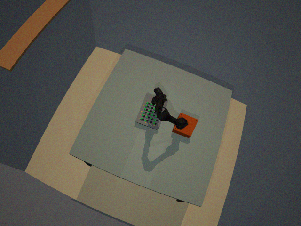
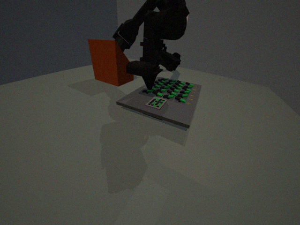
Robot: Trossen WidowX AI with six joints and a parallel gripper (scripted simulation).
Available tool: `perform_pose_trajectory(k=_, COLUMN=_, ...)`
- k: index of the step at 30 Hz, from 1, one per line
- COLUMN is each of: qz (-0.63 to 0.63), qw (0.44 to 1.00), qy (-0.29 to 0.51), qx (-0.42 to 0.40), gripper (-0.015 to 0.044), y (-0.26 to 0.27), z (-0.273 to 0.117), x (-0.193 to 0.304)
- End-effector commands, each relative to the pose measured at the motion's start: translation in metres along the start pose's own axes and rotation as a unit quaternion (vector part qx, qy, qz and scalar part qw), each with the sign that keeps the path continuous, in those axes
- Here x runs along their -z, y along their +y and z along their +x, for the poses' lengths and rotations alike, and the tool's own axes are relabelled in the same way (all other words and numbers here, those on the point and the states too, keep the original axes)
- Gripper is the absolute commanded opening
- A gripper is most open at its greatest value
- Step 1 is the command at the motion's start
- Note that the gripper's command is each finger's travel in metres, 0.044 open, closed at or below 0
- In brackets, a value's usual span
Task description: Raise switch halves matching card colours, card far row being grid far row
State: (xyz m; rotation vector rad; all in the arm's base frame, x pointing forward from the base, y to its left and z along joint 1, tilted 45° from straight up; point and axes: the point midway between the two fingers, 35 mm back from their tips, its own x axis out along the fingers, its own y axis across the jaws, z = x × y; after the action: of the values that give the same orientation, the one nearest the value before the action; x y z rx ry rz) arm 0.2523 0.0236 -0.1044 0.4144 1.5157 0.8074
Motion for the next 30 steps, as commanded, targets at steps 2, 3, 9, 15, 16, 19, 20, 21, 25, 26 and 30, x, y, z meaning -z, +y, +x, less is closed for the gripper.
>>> perform_pose_trajectory(k=2, qz=0.002, qw=1.000, qy=-0.002, qx=-0.001, gripper=0.0000, y=0.0002, z=0.0008, x=-0.0004)
perform_pose_trajectory(k=3, qz=0.002, qw=1.000, qy=-0.002, qx=-0.001, gripper=0.0000, y=0.0002, z=0.0010, x=-0.0004)
perform_pose_trajectory(k=9, qz=0.002, qw=1.000, qy=-0.002, qx=-0.001, gripper=0.0000, y=0.0002, z=0.0018, x=-0.0004)
perform_pose_trajectory(k=15, qz=0.002, qw=1.000, qy=-0.002, qx=-0.001, gripper=0.0000, y=0.0003, z=0.0026, x=-0.0005)
perform_pose_trajectory(k=16, qz=0.002, qw=1.000, qy=-0.002, qx=-0.001, gripper=0.0000, y=0.0003, z=0.0027, x=-0.0005)
perform_pose_trajectory(k=19, qz=0.002, qw=1.000, qy=-0.002, qx=-0.001, gripper=0.0000, y=0.0003, z=0.0031, x=-0.0005)
perform_pose_trajectory(k=20, qz=0.002, qw=1.000, qy=-0.002, qx=-0.001, gripper=0.0000, y=0.0003, z=0.0033, x=-0.0005)
perform_pose_trajectory(k=21, qz=0.002, qw=1.000, qy=-0.002, qx=-0.001, gripper=0.0000, y=0.0003, z=0.0034, x=-0.0005)
perform_pose_trajectory(k=25, qz=0.002, qw=1.000, qy=-0.002, qx=-0.001, gripper=0.0000, y=0.0003, z=0.0039, x=-0.0005)
perform_pose_trajectory(k=26, qz=0.002, qw=1.000, qy=-0.002, qx=-0.001, gripper=0.0000, y=0.0003, z=0.0041, x=-0.0005)
perform_pose_trajectory(k=30, qz=0.002, qw=1.000, qy=-0.002, qx=-0.001, gripper=0.0000, y=0.0003, z=0.0046, x=-0.0005)
